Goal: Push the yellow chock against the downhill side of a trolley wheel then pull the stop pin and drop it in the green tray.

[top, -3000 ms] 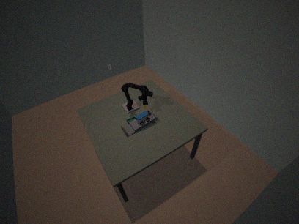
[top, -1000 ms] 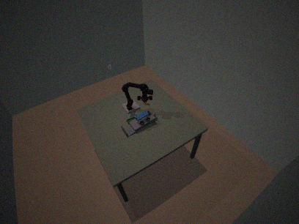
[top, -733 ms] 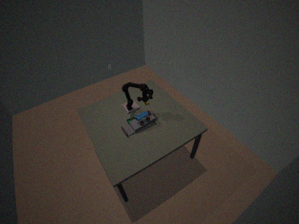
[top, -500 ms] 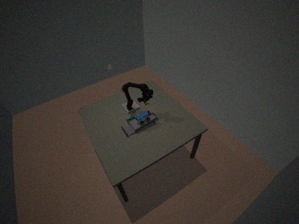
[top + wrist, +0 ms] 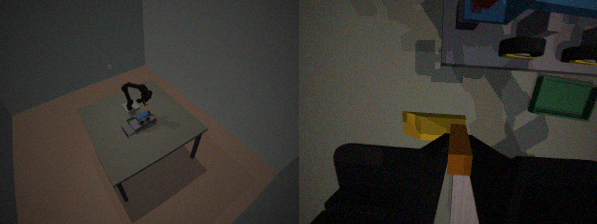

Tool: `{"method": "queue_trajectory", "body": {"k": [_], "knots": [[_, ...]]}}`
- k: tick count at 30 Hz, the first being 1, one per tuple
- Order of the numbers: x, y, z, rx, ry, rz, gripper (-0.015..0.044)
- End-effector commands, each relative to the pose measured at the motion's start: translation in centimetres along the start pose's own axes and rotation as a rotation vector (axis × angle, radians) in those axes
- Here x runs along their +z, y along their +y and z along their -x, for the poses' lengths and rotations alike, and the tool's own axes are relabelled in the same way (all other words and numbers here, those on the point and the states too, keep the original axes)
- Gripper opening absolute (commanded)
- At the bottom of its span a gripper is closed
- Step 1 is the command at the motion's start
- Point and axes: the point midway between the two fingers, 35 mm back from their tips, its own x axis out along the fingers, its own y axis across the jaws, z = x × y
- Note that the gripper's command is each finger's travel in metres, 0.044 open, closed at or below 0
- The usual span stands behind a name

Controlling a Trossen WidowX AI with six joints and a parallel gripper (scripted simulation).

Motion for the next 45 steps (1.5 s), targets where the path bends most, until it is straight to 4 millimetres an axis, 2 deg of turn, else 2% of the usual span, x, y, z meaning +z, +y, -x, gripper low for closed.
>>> {"method": "queue_trajectory", "body": {"k": [1,23,45], "knots": [[0.2,-1.3,-0.2,-0.004,0.01,0.005,0.0],[2.5,-8.4,-0.3,-0.011,0.007,0.007,0.0],[3.9,-15.2,-0.6,-0.018,0.006,0.007,0.0]]}}
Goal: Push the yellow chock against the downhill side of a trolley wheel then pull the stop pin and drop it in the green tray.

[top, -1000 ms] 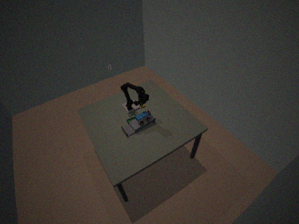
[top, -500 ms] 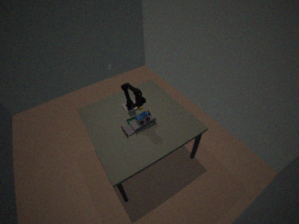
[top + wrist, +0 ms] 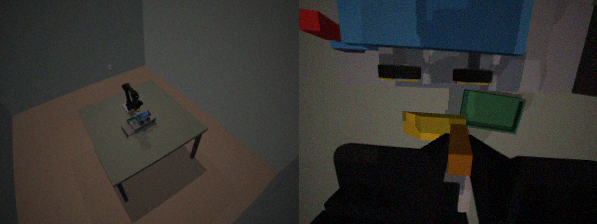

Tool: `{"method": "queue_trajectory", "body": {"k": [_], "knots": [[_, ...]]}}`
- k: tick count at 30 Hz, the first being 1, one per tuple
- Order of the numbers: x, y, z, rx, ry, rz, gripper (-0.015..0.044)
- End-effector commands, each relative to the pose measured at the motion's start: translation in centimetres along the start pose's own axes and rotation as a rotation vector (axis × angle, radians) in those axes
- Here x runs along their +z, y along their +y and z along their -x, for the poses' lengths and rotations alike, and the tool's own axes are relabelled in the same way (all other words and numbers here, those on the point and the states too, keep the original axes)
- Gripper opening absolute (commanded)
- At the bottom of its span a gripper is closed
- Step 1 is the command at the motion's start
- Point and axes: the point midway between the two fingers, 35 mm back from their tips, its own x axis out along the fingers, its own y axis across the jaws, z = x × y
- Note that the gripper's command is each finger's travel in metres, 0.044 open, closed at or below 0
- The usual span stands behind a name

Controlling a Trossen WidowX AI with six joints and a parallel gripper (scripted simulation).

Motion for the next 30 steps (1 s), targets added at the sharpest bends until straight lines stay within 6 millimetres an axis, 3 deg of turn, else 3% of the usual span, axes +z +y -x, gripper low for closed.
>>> {"method": "queue_trajectory", "body": {"k": [1,30], "knots": [[0.2,-1.1,-0.1,0.004,-0.002,0.003,0.0],[2.1,-12.2,-1.3,-0.008,-0.003,0.004,0.0]]}}
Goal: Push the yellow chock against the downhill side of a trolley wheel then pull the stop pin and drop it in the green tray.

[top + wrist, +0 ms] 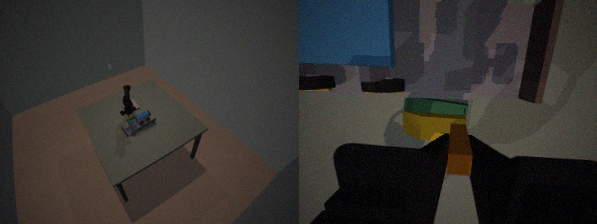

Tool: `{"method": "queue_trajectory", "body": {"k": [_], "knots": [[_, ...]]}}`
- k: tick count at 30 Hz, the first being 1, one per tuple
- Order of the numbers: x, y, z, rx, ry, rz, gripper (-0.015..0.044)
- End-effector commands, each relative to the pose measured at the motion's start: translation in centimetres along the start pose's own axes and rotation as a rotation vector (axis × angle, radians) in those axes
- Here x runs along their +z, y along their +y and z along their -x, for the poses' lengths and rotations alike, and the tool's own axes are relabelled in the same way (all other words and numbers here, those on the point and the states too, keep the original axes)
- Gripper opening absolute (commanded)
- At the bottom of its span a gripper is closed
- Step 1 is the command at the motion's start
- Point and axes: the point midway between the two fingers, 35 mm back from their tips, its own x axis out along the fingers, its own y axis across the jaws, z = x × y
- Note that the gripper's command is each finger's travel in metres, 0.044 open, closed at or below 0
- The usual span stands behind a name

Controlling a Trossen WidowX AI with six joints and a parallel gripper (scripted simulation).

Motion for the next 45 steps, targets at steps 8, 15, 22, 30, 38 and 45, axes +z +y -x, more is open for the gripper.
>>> {"method": "queue_trajectory", "body": {"k": [8,15,22,30,38,45], "knots": [[0.4,-1.8,0.0,0.119,-0.008,0.005,0.0],[1.8,-1.9,-0.3,0.119,-0.01,0.005,0.0],[3.4,-2.0,-0.6,0.119,-0.011,0.005,0.0],[3.3,-1.9,-1.8,0.119,-0.011,0.005,0.0],[3.5,-1.8,-3.7,0.119,-0.011,0.005,0.0],[3.6,-1.7,-5.3,0.119,-0.011,0.005,0.0]]}}
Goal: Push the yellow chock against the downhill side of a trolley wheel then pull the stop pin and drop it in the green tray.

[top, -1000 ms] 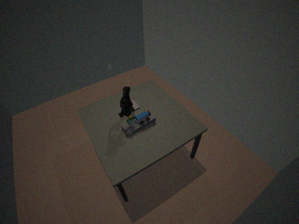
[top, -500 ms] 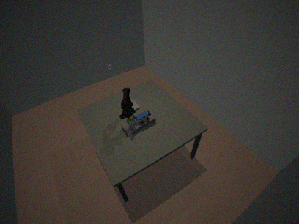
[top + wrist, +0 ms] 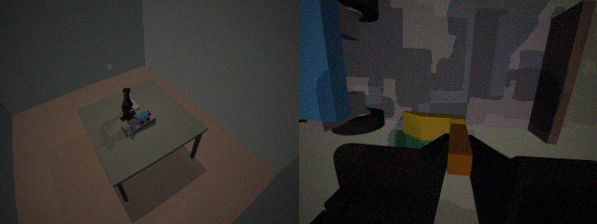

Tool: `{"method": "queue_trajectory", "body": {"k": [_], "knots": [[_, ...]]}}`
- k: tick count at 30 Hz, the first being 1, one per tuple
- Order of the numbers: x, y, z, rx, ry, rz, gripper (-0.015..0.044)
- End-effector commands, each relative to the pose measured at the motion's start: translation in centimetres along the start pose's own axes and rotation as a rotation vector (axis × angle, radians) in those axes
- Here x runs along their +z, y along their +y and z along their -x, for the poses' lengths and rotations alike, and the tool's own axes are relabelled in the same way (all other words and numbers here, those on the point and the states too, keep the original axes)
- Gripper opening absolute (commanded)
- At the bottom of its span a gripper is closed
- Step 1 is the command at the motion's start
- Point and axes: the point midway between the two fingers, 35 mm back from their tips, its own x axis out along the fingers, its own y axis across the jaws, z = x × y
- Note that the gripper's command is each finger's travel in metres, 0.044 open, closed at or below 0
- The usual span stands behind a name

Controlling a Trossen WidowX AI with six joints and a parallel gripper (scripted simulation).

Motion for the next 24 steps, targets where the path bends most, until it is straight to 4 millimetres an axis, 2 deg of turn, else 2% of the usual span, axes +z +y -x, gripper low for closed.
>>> {"method": "queue_trajectory", "body": {"k": [1,8,24], "knots": [[-0.1,0.2,-1.1,0.008,0.003,-0.006,0.0],[-0.2,0.4,-2.5,0.009,0.003,-0.006,0.0],[0.0,1.5,-2.1,0.01,0.003,-0.006,0.0]]}}
